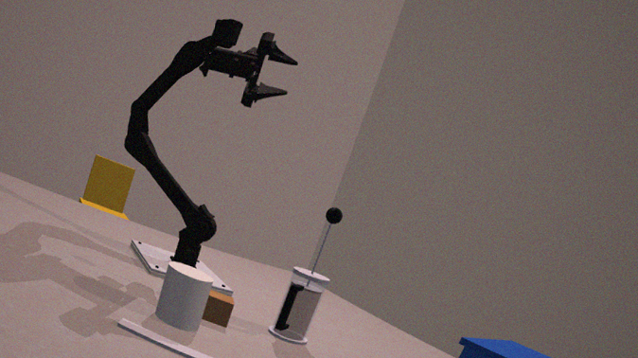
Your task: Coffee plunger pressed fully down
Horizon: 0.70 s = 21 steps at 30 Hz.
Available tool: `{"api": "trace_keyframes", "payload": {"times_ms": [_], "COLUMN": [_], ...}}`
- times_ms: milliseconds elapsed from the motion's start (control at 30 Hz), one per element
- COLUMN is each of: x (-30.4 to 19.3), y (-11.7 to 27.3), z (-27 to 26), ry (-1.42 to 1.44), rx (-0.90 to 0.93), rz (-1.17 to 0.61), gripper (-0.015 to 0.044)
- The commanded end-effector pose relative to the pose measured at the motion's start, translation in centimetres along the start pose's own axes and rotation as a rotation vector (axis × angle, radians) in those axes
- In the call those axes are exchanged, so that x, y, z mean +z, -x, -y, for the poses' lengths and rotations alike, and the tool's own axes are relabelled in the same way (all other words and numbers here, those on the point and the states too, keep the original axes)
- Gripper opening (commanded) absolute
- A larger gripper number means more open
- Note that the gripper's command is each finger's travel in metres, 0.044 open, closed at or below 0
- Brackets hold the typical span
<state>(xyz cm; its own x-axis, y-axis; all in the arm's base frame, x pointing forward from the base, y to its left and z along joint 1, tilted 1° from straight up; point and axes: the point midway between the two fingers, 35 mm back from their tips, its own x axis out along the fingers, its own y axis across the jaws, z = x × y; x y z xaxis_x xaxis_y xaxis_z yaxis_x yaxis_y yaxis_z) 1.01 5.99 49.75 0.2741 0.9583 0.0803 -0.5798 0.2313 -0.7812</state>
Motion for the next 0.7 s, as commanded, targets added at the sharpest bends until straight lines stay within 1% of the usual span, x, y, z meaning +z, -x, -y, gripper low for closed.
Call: {"api": "trace_keyframes", "payload": {"times_ms": [0, 33, 100, 167, 267, 433, 533, 667], "x": [-0.1, -0.3, -0.9, -2.1, -5.1, -11.7, -16.2, -22.7], "y": [-0.3, -0.5, -1.7, -3.7, -7.3, -11.5, -12.9, -13.5], "z": [-0.1, -0.1, -0.1, -0.2, -0.3, -0.2, -0.1, -0.2], "ry": [-0.005, -0.015, -0.058, -0.132, -0.283, -0.537, -0.688, -0.899], "rx": [0.003, 0.003, -0.001, -0.011, -0.048, -0.157, -0.247, -0.393], "rz": [-0.009, -0.018, -0.064, -0.14, -0.288, -0.517, -0.644, -0.802], "gripper": [0.0426, 0.044, 0.044, 0.044, 0.044, 0.044, 0.044, 0.044]}}
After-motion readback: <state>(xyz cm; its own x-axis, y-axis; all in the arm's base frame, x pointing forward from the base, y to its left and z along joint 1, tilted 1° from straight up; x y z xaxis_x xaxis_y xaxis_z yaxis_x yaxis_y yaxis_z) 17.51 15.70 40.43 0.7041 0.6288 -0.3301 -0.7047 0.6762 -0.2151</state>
